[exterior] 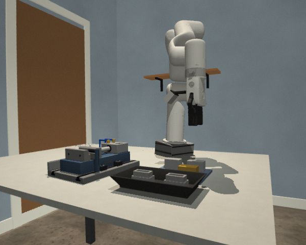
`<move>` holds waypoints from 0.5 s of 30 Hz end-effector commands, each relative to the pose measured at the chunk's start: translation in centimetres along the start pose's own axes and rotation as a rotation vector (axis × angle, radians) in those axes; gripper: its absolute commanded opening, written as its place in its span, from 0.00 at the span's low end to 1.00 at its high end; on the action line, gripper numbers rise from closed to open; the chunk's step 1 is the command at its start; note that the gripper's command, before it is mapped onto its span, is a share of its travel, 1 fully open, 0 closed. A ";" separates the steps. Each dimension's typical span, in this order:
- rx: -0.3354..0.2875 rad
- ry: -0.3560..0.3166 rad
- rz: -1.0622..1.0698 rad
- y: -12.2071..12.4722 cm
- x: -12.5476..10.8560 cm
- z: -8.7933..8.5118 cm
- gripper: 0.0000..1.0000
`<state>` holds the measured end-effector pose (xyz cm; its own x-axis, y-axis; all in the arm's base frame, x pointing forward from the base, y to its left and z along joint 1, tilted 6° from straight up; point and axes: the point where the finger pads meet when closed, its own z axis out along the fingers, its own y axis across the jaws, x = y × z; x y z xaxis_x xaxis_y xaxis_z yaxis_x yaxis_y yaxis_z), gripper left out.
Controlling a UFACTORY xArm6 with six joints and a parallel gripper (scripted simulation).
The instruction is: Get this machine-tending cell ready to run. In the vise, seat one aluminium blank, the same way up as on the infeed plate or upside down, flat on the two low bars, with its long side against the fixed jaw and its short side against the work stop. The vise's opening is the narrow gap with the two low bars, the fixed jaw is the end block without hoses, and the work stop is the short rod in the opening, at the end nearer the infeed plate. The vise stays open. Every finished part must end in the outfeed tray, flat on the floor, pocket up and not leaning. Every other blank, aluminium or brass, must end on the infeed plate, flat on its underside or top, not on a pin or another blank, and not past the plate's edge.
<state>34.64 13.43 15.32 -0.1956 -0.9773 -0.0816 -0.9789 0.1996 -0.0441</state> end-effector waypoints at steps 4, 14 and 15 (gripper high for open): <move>0.003 -0.002 0.000 -0.1 -0.1 1.4 0.69; 0.003 -0.002 0.000 -0.1 -0.1 5.2 0.69; 0.003 -0.002 0.000 -0.1 -0.1 5.6 0.69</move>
<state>34.75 13.67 11.44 -0.1957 -0.9773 -0.0808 -0.9789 0.1996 -0.0433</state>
